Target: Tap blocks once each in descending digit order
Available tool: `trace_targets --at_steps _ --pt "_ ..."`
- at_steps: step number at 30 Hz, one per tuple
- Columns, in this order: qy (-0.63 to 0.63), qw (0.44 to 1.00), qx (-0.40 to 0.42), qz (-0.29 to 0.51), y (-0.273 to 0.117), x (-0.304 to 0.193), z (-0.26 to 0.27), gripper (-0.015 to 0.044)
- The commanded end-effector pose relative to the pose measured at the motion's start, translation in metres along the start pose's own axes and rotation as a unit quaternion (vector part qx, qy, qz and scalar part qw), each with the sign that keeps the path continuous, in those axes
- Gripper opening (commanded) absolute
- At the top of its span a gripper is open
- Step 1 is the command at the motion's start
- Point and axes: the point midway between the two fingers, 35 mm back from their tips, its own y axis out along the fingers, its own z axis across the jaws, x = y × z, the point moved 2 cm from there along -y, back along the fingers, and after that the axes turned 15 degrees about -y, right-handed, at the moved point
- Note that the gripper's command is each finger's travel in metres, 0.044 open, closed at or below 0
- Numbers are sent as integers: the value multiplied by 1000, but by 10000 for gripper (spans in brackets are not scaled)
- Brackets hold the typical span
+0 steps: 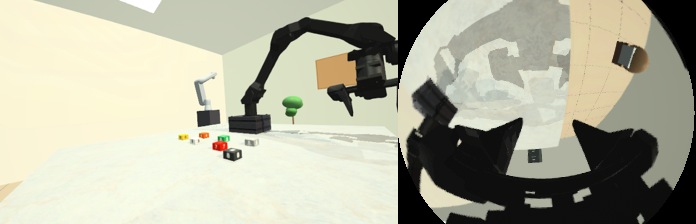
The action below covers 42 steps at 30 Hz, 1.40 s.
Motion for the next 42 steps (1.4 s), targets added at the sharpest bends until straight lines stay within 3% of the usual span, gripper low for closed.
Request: trace_targets --at_steps 1,9,17,27,38,42 --pt "120 992 45 -23 25 -58 30 400" --pt "349 928 118 -51 61 -149 110 400" --pt "577 794 180 -66 82 -208 220 400" --pt "811 535 231 -61 79 -222 364 400" --pt "954 182 239 -30 47 -174 486 400" --pt "965 118 235 -23 40 -162 501 400"
